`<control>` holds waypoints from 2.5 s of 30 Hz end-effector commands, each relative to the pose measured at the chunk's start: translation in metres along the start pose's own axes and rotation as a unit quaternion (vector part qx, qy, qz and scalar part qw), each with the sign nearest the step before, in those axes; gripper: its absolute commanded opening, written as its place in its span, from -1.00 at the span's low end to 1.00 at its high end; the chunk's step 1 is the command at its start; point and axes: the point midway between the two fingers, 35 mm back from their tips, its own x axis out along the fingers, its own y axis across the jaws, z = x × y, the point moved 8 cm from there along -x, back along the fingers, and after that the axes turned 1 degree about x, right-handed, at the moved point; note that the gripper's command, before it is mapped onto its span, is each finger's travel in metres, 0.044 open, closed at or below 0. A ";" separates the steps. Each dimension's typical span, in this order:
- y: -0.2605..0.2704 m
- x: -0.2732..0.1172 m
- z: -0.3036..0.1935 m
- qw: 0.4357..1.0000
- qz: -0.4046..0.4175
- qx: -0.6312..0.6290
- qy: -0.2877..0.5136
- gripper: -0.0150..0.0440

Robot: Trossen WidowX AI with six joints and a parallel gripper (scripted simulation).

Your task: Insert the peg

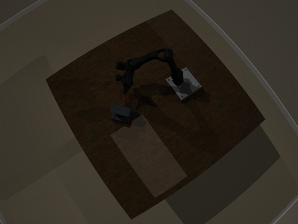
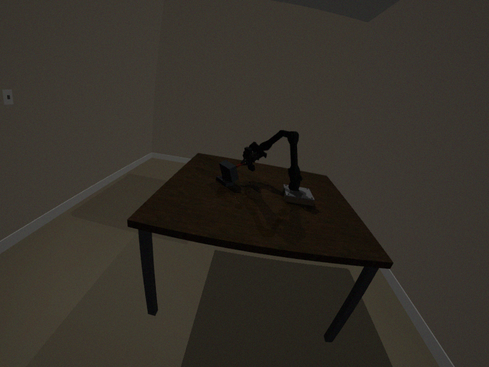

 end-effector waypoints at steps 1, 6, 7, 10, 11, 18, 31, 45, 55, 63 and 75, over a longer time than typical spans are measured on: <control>-0.002 0.003 -0.002 1.000 0.002 0.004 0.001 -0.49; -0.002 0.006 -0.002 1.000 0.004 0.004 -0.001 -0.49; -0.002 0.007 -0.002 1.000 0.004 0.004 -0.001 -0.49; -0.003 0.009 -0.002 1.000 0.006 0.004 -0.003 -0.49; -0.003 0.010 -0.002 1.000 0.006 0.004 -0.003 -0.49; -0.002 0.013 -0.002 1.000 0.007 0.004 -0.004 -0.49; -0.002 0.031 -0.002 1.000 0.009 0.003 -0.004 -0.49; 0.000 0.032 -0.001 1.000 0.011 -0.002 -0.004 -0.49; -0.001 0.032 -0.002 1.000 0.011 -0.002 -0.004 -0.49; -0.003 0.032 -0.003 1.000 0.011 -0.002 -0.004 -0.49; -0.004 0.037 -0.004 1.000 0.011 -0.001 -0.004 -0.49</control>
